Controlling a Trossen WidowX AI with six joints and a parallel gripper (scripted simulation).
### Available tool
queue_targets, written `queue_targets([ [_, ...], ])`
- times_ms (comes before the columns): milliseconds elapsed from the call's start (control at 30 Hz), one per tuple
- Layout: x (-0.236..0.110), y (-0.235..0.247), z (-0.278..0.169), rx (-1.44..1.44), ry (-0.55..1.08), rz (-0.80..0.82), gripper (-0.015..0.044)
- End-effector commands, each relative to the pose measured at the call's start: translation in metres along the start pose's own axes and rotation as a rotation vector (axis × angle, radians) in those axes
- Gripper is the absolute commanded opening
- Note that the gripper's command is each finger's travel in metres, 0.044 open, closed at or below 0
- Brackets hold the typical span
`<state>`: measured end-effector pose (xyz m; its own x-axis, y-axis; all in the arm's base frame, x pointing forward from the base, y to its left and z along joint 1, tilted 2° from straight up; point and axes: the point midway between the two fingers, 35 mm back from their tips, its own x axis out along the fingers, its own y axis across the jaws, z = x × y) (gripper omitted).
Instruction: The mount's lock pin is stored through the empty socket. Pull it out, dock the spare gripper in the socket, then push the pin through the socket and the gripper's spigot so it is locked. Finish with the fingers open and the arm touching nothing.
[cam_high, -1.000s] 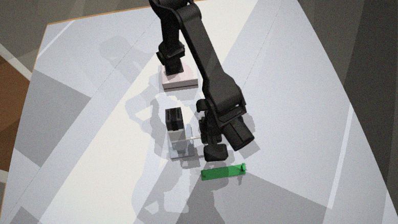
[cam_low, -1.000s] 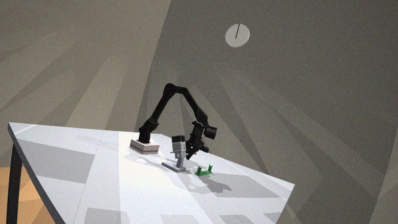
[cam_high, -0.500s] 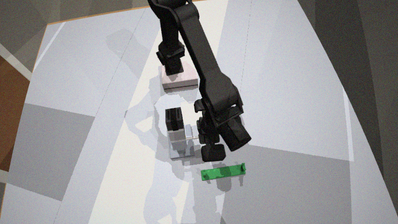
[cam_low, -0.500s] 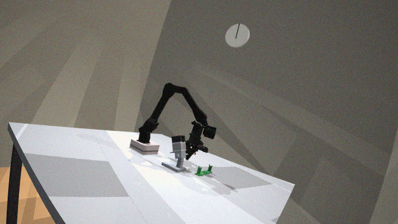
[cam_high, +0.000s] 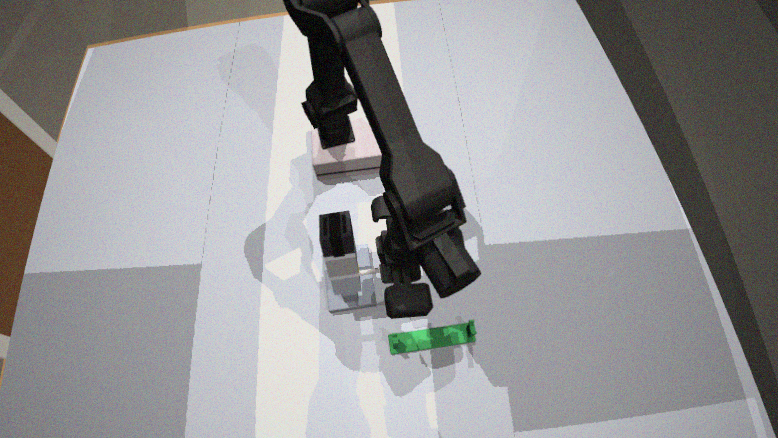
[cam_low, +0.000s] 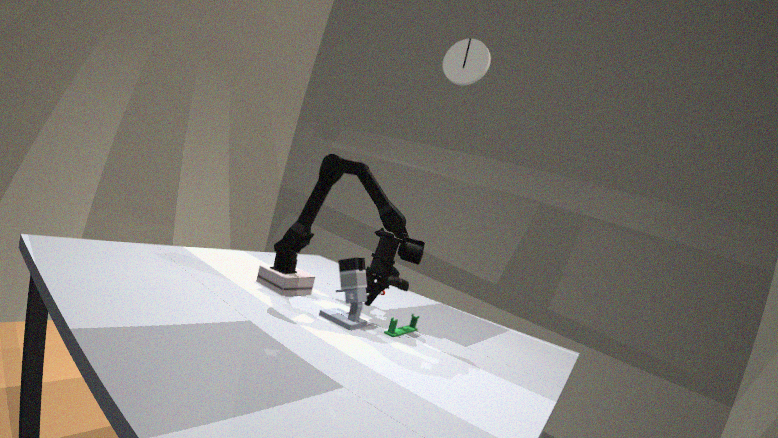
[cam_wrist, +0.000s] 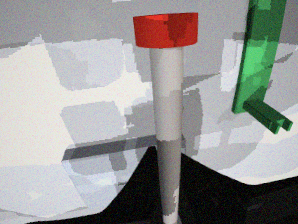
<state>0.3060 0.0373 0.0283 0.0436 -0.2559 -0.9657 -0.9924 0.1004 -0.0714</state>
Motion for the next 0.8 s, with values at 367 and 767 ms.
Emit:
queue_targets([
  [367,0.003,0.001,-0.008,-0.003,0.004,-0.003,0.0000],
  [767,0.004,0.001,-0.013,-0.002,0.004,-0.007,0.0000],
])
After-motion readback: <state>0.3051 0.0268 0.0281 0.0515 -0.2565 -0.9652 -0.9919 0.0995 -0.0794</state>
